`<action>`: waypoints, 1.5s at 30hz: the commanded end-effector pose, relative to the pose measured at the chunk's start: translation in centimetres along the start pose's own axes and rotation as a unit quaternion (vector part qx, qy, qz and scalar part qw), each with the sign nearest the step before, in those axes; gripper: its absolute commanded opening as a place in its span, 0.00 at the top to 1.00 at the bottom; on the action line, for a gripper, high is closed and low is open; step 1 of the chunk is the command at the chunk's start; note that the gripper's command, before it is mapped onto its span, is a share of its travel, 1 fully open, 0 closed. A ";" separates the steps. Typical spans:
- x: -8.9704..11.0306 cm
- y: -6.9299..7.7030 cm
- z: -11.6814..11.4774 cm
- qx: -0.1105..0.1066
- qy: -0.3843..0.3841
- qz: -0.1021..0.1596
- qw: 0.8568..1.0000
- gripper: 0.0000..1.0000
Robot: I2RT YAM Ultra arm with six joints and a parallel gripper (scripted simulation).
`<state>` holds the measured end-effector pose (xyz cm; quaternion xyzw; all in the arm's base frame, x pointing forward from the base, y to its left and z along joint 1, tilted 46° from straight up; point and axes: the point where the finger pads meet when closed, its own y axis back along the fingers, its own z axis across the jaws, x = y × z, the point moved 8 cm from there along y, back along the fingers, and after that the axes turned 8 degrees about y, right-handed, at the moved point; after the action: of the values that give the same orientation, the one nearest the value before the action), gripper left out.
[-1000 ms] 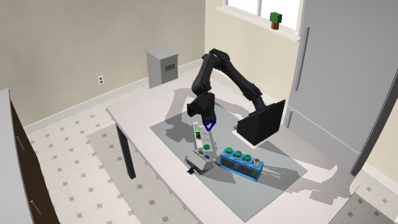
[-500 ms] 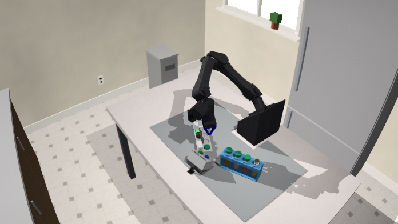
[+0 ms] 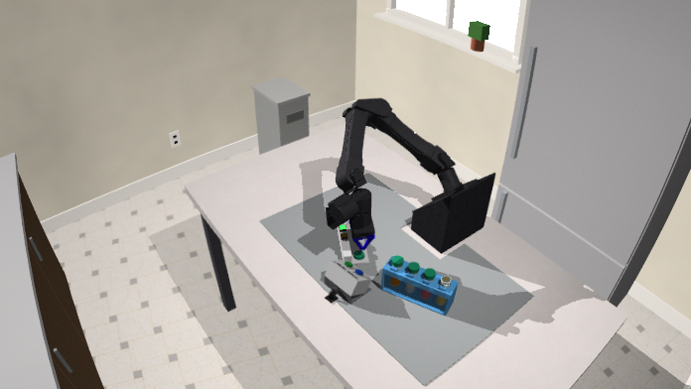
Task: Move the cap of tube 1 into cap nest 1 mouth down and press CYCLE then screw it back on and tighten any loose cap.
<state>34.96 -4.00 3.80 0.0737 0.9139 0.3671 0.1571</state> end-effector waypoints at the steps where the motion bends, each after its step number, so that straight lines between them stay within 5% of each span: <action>1: -0.8 -0.7 0.5 -0.008 0.000 -0.022 1.000 0.53; 5: -0.9 -2.7 0.5 -0.008 0.000 -0.022 1.000 0.53; 45: -0.9 -3.7 0.4 -0.008 0.000 -0.022 1.000 0.53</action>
<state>35.68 -6.87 0.93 0.0569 0.9127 0.3700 0.1639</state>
